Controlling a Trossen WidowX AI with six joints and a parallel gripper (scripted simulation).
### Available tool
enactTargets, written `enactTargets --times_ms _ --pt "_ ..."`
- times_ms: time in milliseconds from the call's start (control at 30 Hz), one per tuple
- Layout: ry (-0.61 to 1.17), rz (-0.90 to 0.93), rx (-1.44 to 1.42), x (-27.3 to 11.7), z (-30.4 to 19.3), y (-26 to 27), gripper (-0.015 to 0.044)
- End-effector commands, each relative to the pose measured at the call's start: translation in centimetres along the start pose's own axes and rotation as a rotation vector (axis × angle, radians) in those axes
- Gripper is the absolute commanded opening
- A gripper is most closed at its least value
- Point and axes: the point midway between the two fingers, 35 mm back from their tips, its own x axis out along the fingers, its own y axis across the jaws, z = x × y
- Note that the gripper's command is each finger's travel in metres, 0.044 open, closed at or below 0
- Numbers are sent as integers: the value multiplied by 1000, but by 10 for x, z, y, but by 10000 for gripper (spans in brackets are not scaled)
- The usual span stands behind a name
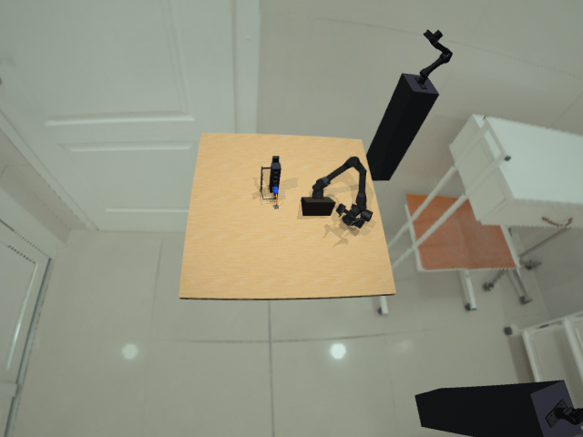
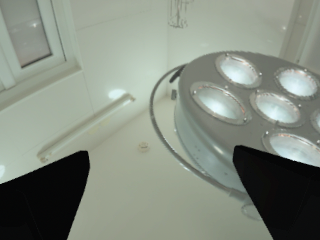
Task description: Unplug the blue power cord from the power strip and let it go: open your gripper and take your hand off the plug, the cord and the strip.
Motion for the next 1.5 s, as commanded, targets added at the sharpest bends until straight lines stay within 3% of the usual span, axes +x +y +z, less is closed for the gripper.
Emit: enactTargets --times_ms 0,267,700,1133,1467 --pt "-8 5 3 2 0 1 374" --pt "-310 294 193 80 -5 54 164" --pt "-650 873 633 161 25 190 160" --pt "-832 1438 972 156 65 333 160" --pt "-880 2027 1307 93 85 441 160"
